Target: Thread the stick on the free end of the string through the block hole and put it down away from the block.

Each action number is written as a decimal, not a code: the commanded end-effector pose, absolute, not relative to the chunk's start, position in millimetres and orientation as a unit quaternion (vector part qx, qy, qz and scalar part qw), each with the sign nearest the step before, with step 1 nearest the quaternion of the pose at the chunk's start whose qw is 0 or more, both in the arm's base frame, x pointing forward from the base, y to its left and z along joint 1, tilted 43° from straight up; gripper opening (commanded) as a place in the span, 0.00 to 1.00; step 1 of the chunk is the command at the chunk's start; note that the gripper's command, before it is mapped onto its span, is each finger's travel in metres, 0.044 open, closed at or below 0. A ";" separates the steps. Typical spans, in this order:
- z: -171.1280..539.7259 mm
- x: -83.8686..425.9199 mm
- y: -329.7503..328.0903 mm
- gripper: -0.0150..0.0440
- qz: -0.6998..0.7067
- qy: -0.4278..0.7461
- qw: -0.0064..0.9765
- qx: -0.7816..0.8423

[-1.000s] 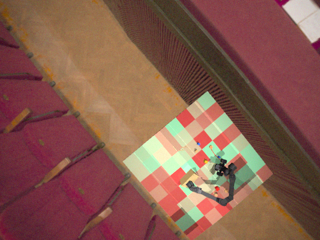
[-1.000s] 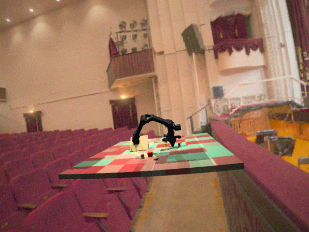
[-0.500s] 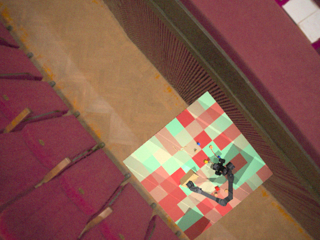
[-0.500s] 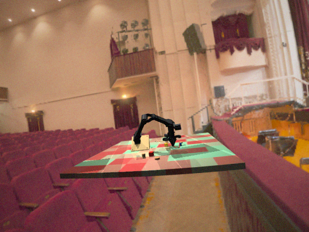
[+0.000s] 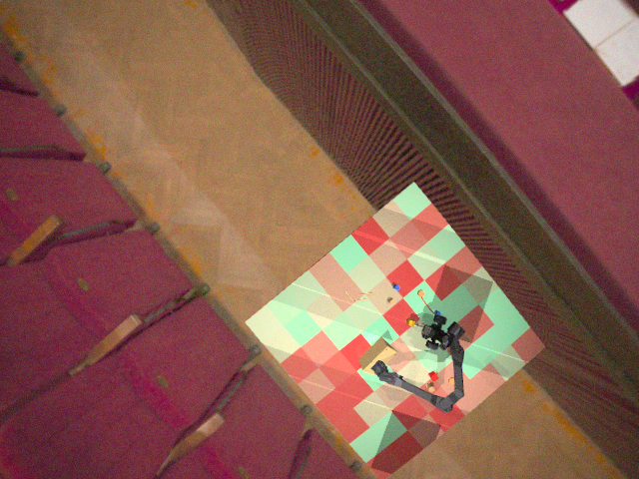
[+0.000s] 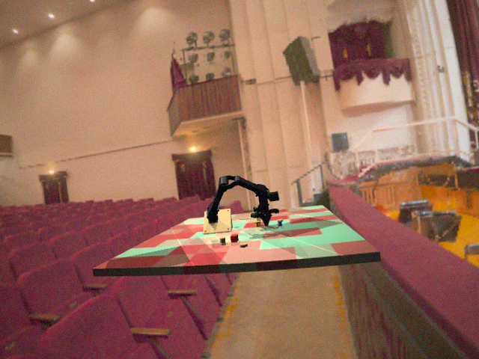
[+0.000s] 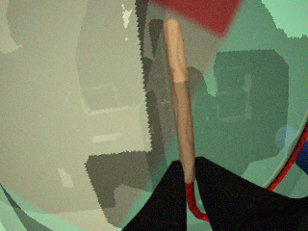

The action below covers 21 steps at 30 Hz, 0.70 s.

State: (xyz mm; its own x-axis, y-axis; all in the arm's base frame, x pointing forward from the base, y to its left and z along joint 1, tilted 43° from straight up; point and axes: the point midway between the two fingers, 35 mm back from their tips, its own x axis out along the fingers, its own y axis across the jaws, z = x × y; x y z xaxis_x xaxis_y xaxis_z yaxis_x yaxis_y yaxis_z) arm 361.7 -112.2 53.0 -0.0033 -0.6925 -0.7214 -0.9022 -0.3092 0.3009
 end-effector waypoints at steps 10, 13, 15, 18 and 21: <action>42.5 352.5 -101.3 0.25 0.413 0.575 0.125 -0.695; 40.2 350.3 -98.9 0.25 0.412 0.575 0.125 -0.695; 38.7 348.9 -97.4 0.25 0.412 0.576 0.125 -0.695; 36.4 346.6 -95.1 0.25 0.412 0.576 0.124 -0.695; 34.4 344.7 -93.2 0.25 0.412 0.576 0.124 -0.696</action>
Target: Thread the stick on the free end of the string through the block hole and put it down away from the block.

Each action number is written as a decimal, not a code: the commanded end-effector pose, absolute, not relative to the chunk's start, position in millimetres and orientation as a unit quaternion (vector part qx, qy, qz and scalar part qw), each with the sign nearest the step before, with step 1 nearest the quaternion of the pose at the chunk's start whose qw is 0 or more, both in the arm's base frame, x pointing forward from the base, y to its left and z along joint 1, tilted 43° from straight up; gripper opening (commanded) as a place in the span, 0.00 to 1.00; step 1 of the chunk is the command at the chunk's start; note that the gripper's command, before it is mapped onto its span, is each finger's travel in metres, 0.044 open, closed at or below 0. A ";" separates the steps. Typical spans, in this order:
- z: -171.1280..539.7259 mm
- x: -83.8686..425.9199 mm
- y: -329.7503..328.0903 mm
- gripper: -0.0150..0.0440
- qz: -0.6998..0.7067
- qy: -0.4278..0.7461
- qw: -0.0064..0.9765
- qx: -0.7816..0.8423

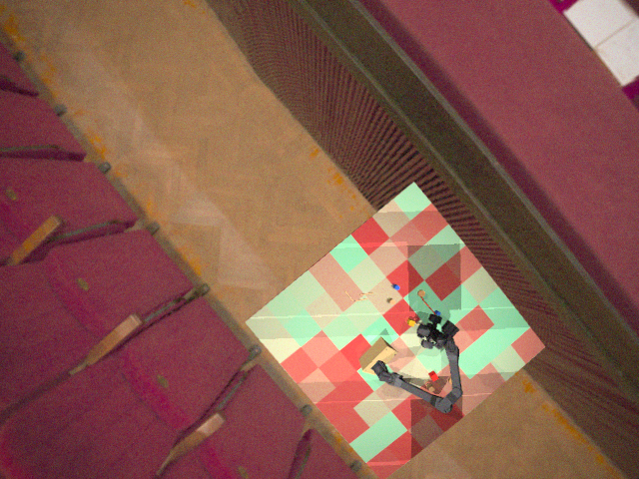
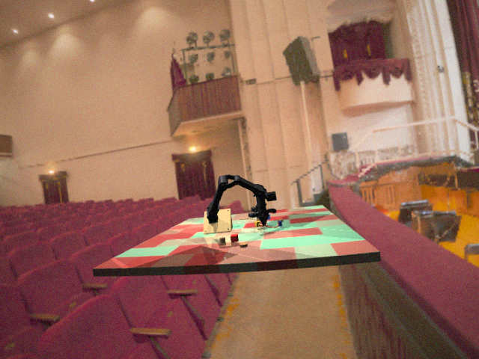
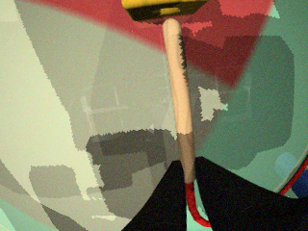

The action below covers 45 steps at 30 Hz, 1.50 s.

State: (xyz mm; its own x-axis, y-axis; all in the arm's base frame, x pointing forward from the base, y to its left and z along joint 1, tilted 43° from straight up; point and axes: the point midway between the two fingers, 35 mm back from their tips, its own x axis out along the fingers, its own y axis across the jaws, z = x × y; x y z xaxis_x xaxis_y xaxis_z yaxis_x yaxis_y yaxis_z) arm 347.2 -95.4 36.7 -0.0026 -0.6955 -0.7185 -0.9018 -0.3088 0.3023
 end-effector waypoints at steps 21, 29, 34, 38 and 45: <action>18.8 333.9 -77.0 0.25 0.412 0.576 0.124 -0.696; 12.4 329.6 -69.8 0.25 0.412 0.576 0.124 -0.696; 8.6 326.9 -65.6 0.25 0.412 0.576 0.124 -0.696; 4.9 324.3 -61.5 0.25 0.412 0.576 0.124 -0.696; -1.1 320.0 -54.9 0.25 0.412 0.576 0.124 -0.696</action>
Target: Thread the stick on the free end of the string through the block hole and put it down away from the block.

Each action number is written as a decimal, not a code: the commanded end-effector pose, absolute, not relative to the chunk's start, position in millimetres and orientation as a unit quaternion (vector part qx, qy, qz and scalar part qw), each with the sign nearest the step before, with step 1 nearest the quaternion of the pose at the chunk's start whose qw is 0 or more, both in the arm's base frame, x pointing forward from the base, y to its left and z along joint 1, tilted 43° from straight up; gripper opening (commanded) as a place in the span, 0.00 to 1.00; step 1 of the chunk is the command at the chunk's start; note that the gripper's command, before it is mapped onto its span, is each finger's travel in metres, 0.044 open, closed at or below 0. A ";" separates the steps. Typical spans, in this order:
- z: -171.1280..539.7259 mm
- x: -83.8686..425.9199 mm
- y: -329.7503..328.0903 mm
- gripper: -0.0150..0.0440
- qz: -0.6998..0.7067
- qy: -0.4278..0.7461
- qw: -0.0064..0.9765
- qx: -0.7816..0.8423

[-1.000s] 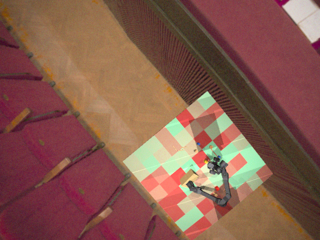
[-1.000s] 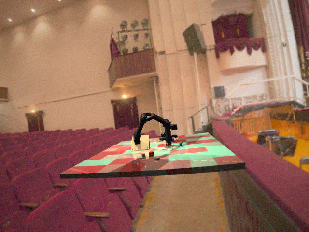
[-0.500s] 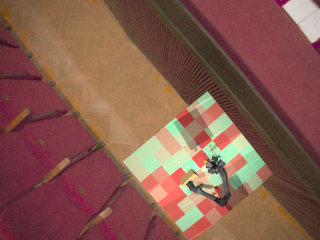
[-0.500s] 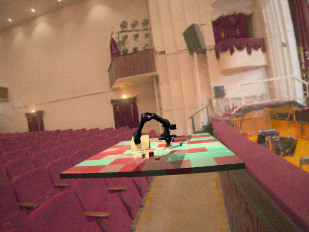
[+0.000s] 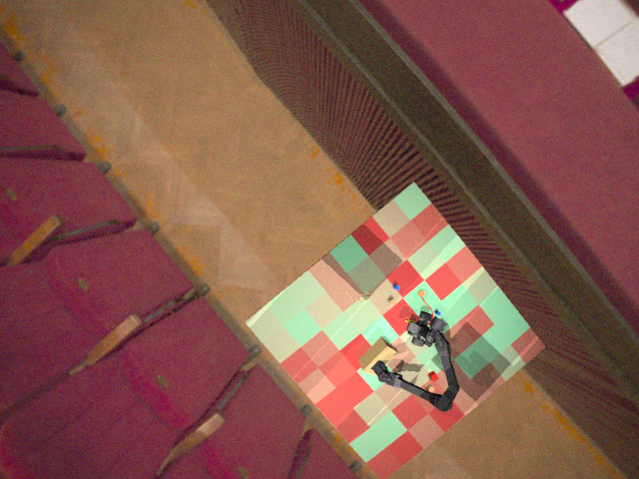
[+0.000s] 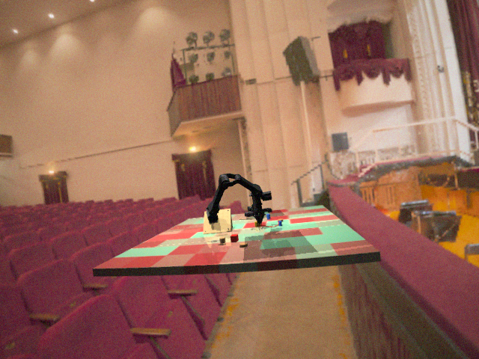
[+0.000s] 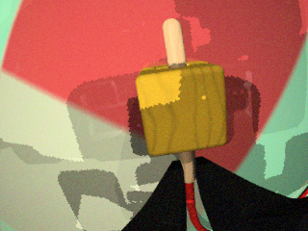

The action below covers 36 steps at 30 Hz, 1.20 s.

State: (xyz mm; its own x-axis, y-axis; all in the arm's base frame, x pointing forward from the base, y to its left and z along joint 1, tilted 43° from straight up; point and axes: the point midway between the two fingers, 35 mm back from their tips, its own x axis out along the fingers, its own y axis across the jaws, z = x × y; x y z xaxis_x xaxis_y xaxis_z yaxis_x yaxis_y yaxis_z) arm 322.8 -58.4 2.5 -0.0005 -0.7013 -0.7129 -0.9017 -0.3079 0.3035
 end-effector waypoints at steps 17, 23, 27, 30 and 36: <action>49.7 322.6 -7.2 0.46 0.413 0.574 0.122 -0.696; 54.1 324.2 -2.2 0.46 0.411 0.569 0.122 -0.702; 51.5 322.6 0.8 0.46 0.343 0.613 0.204 -0.682; 48.4 320.6 4.4 0.46 0.255 0.655 0.298 -0.646; 42.4 316.3 11.4 0.46 0.065 0.702 0.467 -0.534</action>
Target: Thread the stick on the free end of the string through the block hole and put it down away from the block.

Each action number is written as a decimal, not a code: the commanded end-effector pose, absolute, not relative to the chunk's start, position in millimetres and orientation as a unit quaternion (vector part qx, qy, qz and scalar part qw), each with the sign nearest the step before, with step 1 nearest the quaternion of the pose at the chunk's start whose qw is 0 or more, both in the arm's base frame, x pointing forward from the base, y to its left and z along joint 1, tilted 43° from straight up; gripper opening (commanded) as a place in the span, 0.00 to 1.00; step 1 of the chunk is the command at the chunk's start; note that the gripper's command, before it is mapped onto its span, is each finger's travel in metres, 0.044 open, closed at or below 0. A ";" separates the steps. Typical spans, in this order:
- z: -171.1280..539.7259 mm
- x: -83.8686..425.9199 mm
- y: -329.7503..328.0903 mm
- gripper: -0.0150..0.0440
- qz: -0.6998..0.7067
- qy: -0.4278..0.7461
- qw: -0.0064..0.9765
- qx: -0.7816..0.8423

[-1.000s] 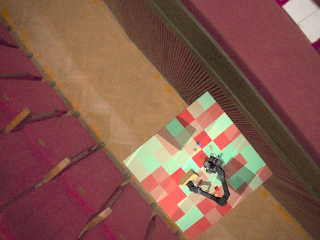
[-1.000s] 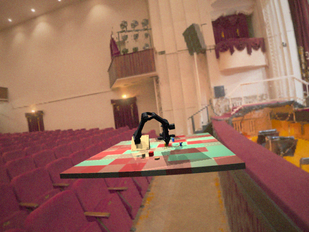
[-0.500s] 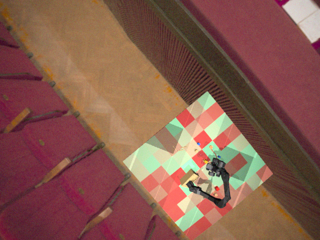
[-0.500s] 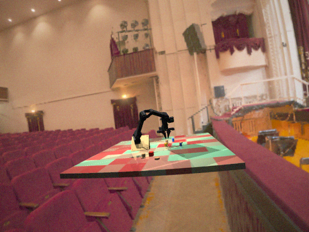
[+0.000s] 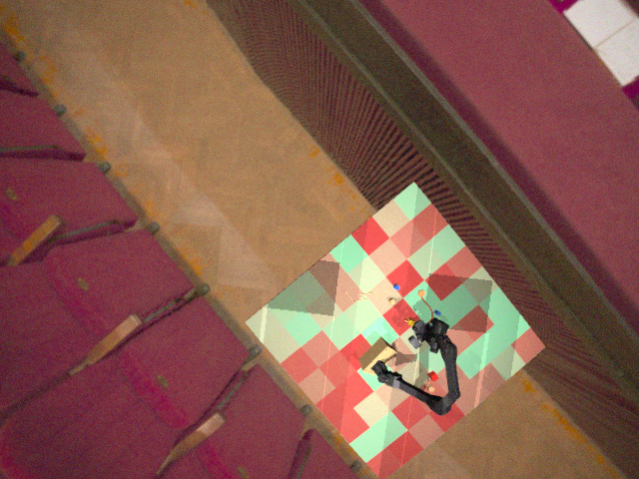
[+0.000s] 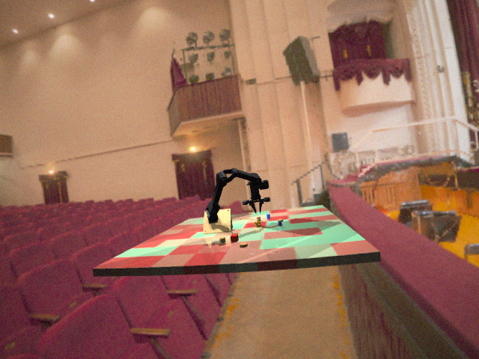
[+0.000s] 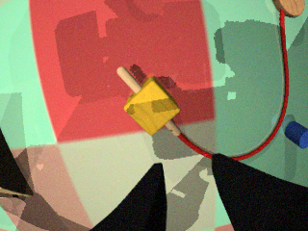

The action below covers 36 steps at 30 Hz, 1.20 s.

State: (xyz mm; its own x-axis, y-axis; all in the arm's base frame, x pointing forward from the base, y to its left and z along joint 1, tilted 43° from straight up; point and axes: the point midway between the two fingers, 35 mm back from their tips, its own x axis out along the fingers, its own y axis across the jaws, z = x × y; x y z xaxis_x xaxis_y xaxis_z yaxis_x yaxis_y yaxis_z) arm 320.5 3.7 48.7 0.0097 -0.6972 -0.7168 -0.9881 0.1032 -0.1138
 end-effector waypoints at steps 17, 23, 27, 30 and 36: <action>29.0 305.6 26.5 0.46 -0.355 0.613 0.688 -0.157; 25.4 302.3 30.6 0.46 -0.455 0.545 0.703 -0.037; 23.2 300.2 33.0 0.46 -0.515 0.490 0.702 0.045; 21.6 298.6 34.8 0.46 -0.556 0.444 0.695 0.106; 20.7 297.8 35.7 0.46 -0.583 0.409 0.686 0.149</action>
State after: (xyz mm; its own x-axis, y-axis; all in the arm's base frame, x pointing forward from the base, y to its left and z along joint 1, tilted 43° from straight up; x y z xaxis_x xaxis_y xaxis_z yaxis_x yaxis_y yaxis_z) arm 304.6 27.0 28.4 -0.0074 -0.6877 -0.7260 0.6071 0.5738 -0.5497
